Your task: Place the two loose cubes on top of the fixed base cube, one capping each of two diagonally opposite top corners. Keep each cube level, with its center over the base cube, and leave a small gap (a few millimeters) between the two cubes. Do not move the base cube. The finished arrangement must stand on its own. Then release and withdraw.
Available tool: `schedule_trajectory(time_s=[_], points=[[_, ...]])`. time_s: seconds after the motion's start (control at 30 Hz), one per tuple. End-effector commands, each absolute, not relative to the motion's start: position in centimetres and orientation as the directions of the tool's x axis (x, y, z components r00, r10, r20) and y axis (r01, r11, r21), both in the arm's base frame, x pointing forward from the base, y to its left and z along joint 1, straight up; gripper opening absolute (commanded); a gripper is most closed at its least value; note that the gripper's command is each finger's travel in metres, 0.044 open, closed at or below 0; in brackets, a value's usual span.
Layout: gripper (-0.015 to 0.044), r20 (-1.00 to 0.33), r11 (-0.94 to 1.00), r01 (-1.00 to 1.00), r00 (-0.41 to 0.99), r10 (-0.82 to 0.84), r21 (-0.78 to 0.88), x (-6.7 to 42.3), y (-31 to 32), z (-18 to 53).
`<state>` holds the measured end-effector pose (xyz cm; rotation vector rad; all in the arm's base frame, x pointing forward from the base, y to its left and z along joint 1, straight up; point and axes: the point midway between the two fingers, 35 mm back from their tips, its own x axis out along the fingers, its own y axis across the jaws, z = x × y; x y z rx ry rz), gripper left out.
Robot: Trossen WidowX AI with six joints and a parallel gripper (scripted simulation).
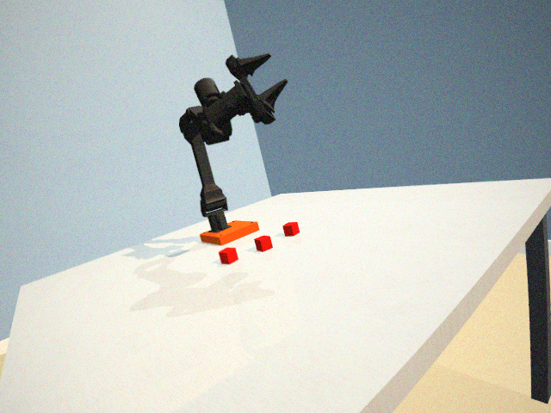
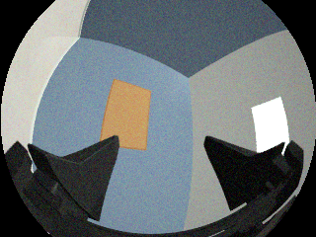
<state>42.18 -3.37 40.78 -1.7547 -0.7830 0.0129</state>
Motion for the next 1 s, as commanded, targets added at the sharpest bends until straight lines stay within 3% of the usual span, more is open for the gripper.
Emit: schedule_trajectory(time_s=[0.0, 0.13, 0.3, 0.5, 0.73, 0.97], points=[[0.0374, 0.371, -0.11, 0.483, 0.781, 0.502, -0.868, 42.3, -3.5, 40.7], [0.0269, 0.293, 0.103, 0.275, 0.861, 0.415, -0.956, 44.1, -5.6, 38.8], [0.0265, 0.138, 0.439, -0.002, 0.948, 0.287, -0.898, 46.0, -8.6, 35.5], [0.0265, -0.094, 0.787, -0.173, 0.985, 0.145, -0.593, 46.7, -11.8, 30.7], [0.0265, -0.396, 0.992, -0.065, 0.918, 0.016, -0.109, 45.2, -14.7, 24.7], [0.0265, -0.68, 0.919, 0.305, 0.731, -0.057, 0.25, 41.2, -16.5, 19.2]])
